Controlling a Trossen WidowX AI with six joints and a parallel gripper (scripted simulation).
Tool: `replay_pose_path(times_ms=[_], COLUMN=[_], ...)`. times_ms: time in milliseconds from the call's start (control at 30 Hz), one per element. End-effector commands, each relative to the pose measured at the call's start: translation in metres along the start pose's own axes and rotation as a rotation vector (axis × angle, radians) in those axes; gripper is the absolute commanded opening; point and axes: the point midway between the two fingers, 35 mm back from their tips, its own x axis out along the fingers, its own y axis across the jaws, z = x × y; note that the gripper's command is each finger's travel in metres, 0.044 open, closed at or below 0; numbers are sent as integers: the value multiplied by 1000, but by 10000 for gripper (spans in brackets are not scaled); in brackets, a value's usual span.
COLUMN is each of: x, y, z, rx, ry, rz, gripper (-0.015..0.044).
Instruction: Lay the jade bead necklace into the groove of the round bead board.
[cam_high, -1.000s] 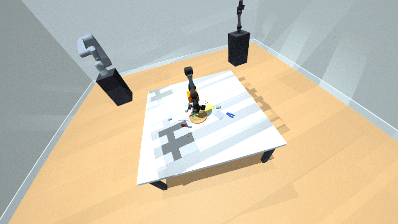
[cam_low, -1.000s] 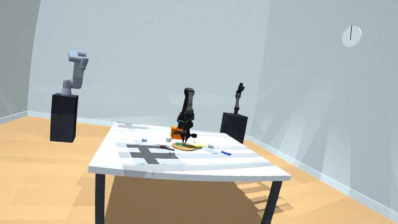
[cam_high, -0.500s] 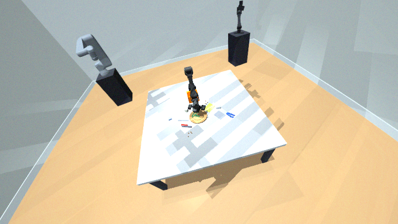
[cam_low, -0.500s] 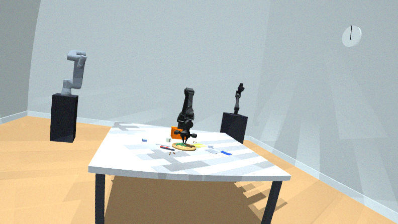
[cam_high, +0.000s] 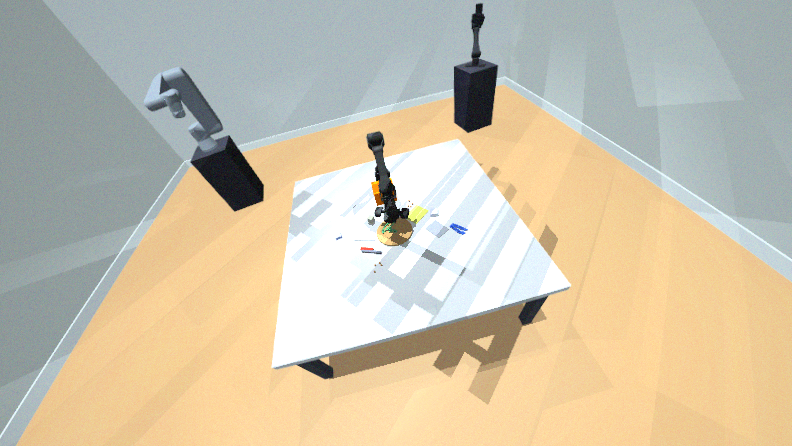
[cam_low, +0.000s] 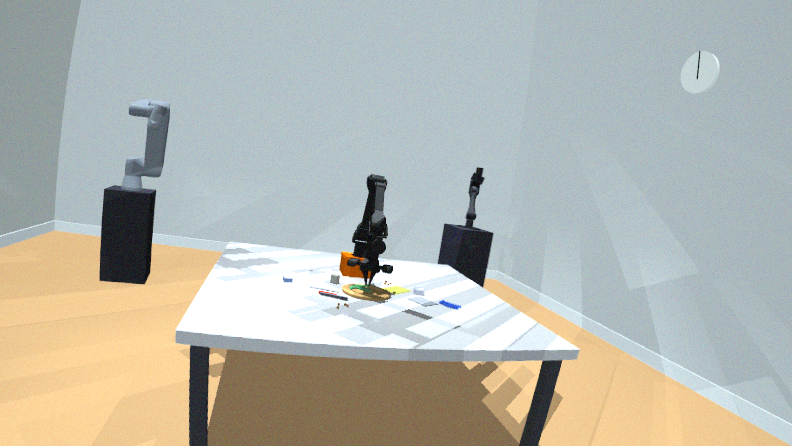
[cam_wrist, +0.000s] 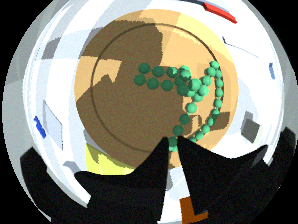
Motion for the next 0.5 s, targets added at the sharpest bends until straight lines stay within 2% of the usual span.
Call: replay_pose_path(times_ms=[0, 467], x=[-1, 0], y=[9, 20], z=[-7, -15], rx=[0, 0], ry=[3, 4], rz=[4, 5], gripper=[0, 0])
